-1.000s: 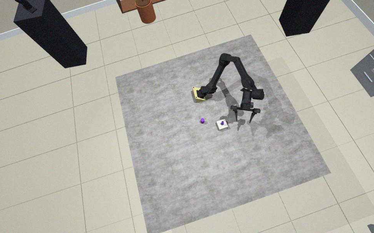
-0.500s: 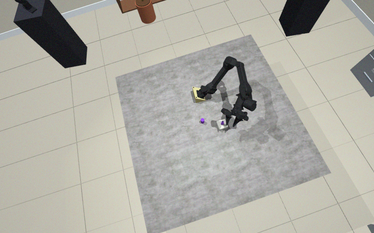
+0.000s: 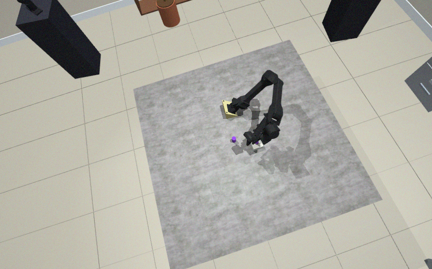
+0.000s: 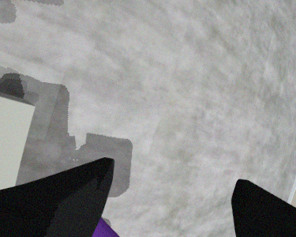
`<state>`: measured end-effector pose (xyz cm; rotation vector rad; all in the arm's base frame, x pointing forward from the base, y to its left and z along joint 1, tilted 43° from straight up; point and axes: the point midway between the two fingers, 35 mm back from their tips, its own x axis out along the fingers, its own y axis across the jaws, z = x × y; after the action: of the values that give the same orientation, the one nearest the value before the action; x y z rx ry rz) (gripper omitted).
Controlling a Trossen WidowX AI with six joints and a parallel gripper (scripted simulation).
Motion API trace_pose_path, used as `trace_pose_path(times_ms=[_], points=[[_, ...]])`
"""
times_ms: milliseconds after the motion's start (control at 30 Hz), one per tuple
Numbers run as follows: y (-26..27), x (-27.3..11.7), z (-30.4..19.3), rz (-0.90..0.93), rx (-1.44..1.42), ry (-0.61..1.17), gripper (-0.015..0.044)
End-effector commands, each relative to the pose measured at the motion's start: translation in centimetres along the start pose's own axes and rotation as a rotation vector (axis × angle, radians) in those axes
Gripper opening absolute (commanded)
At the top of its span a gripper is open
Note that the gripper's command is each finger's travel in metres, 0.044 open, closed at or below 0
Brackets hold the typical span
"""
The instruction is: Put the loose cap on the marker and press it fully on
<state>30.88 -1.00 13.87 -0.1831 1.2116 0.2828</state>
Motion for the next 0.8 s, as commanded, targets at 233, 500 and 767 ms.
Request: trace_pose_path(times_ms=[233,500,767], points=[[-2.7,3.7,-8.7,0.528,-0.674,0.045,0.0239],[-3.3,4.0,-11.0,0.682,-0.847,-0.133,0.0239],[-3.6,4.1,-11.7,0.715,-0.957,-0.236,0.0239]])
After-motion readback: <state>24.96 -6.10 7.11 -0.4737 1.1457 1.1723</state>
